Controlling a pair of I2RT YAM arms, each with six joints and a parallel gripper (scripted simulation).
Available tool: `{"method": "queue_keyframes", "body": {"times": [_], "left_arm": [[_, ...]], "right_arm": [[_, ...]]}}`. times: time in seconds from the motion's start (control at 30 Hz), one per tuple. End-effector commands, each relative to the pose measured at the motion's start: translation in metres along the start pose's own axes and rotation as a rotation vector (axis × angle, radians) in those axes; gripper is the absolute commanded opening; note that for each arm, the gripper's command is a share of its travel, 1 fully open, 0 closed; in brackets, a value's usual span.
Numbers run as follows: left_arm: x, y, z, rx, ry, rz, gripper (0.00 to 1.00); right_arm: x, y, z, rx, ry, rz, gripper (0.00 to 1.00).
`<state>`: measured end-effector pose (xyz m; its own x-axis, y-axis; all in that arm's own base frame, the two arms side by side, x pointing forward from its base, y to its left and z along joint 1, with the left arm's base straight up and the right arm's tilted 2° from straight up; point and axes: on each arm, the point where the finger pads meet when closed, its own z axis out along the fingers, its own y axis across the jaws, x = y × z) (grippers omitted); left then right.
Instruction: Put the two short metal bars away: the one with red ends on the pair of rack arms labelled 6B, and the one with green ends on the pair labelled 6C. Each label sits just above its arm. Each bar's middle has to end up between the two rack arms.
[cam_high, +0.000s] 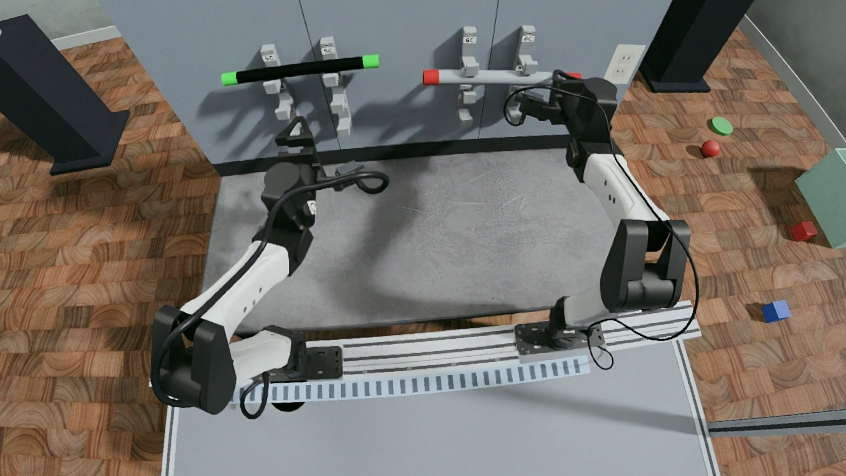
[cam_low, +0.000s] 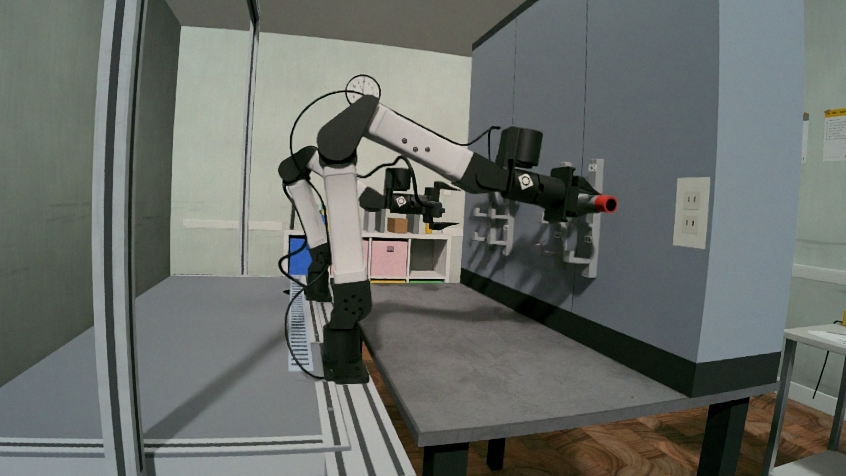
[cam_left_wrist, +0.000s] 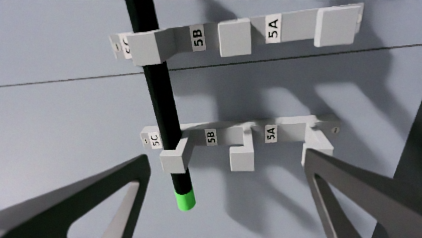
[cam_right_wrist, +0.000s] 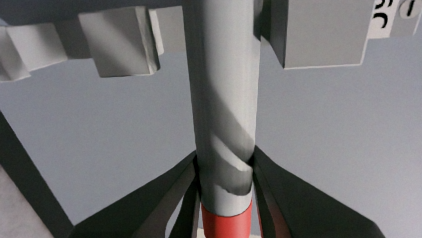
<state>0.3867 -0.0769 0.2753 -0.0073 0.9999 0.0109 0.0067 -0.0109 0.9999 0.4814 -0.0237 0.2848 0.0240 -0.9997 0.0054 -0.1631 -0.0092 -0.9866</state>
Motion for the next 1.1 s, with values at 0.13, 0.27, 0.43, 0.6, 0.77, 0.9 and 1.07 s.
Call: {"method": "queue_keyframes", "body": {"times": [0.13, 0.27, 0.43, 0.6, 0.77, 0.9, 1.07], "left_arm": [[0.001, 0.003, -0.004, -0.007, -0.007, -0.012, 1.00], [0.001, 0.003, -0.004, -0.007, -0.007, -0.012, 1.00], [0.001, 0.003, -0.004, -0.007, -0.007, -0.012, 1.00], [0.001, 0.003, -0.004, -0.007, -0.007, -0.012, 1.00], [0.001, 0.003, -0.004, -0.007, -0.007, -0.012, 1.00], [0.001, 0.003, -0.004, -0.007, -0.007, -0.012, 1.00], [0.001, 0.003, -0.004, -0.007, -0.007, -0.012, 1.00]], "right_arm": [[0.002, -0.047, 0.007, 0.125, 0.007, 0.020, 0.00], [0.002, -0.048, 0.010, 0.125, 0.007, 0.020, 0.00], [0.002, -0.048, 0.012, 0.125, 0.007, 0.020, 0.00], [0.003, -0.049, 0.015, 0.125, 0.007, 0.020, 0.00], [0.003, -0.049, 0.018, 0.125, 0.007, 0.020, 0.00], [0.003, -0.049, 0.018, 0.125, 0.007, 0.020, 0.00], [0.003, -0.046, 0.019, 0.125, 0.007, 0.020, 0.00]]}}
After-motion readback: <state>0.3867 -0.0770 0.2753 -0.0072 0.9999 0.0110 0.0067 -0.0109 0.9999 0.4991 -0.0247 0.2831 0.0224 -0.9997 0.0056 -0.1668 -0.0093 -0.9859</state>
